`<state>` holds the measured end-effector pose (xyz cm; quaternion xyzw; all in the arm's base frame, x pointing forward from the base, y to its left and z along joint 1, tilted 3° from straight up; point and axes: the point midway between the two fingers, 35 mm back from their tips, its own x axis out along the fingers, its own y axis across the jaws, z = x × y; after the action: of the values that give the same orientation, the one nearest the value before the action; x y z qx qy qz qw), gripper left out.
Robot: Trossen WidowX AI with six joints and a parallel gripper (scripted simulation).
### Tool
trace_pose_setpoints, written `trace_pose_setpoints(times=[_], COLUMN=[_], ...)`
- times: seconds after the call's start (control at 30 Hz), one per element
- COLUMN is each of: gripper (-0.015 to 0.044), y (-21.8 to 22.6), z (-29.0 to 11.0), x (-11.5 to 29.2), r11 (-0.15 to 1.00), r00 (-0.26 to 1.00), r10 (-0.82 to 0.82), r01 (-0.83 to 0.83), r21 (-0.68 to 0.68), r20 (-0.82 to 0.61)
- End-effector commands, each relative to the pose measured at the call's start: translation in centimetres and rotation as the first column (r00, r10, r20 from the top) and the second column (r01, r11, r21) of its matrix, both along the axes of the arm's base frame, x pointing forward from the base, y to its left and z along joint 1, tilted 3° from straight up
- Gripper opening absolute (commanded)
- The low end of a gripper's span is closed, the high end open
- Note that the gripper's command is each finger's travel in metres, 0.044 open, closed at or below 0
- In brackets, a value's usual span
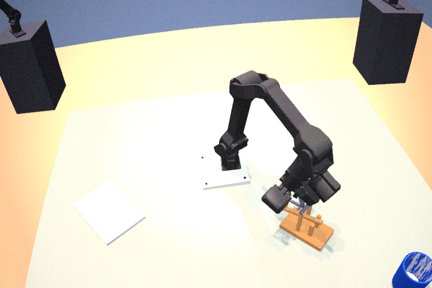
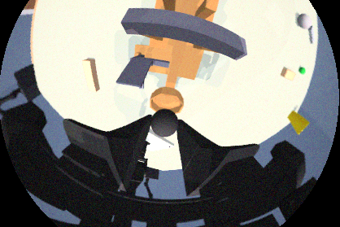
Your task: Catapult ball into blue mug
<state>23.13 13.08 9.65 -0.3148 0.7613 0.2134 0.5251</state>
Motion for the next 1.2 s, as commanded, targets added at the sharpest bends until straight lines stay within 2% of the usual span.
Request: trace_pose_setpoints(times=[0.0, 0.4, 0.73, 0.97, 1.1, 1.13, 1.17], gripper=[0.0000, 0.0000, 0.0263, 0.0440, 0.0440, 0.0440, 0.0440], y=[-0.1, 0.0, 0.0, 0.1, -0.3, -0.3, 0.1], z=[-0.6, -0.9, -0.8, 6.5, 10.2, 10.4, 8.3], x=[-0.1, 0.0, 0.0, 0.0, -0.7, -0.8, -0.2], r11=[1.000, 1.000, 1.000, 0.994, 0.986, 0.985, 0.989], r00=[1.000, 1.000, 1.000, 0.985, 0.966, 0.964, 0.976], r10=[-0.002, 0.000, 0.001, 0.018, 0.019, 0.019, 0.013], r01=[0.002, 0.000, -0.001, -0.037, -0.062, -0.063, -0.044], r21=[-0.005, 0.000, 0.003, 0.108, 0.157, 0.160, 0.139], r20=[0.000, 0.001, 0.005, 0.173, 0.259, 0.264, 0.219])
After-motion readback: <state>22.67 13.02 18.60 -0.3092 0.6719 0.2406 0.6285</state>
